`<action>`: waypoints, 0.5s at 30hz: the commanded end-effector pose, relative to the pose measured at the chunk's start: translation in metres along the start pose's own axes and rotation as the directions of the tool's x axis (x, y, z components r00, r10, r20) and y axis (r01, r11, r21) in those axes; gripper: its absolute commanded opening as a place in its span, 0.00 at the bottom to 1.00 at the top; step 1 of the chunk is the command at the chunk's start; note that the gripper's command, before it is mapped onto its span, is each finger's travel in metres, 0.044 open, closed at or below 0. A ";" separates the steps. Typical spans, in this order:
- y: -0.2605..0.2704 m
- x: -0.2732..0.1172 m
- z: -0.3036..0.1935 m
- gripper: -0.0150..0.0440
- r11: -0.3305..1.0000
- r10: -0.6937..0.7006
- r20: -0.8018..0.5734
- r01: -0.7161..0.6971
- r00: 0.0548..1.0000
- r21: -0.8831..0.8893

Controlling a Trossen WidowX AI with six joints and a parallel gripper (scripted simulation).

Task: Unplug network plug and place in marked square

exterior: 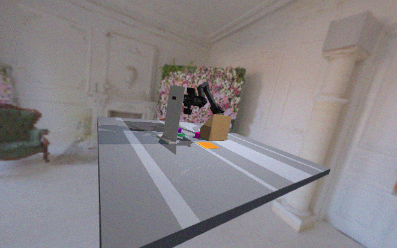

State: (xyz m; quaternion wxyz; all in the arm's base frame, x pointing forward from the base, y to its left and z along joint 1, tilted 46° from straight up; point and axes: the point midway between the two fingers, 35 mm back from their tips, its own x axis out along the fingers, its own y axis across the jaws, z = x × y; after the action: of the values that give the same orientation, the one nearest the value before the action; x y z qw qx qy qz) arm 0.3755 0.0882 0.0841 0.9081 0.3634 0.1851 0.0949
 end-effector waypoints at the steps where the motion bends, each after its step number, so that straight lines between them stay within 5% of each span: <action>1: 0.001 -0.003 0.001 0.25 1.000 0.000 0.009 0.000 1.000 0.001; 15: 0.001 -0.010 -0.004 0.25 1.000 0.000 0.009 0.000 1.000 0.002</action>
State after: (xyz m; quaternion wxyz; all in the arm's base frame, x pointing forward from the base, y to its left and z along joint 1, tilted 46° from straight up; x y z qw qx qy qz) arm 0.3666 0.0893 0.0825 0.9084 0.3625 0.1853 0.0950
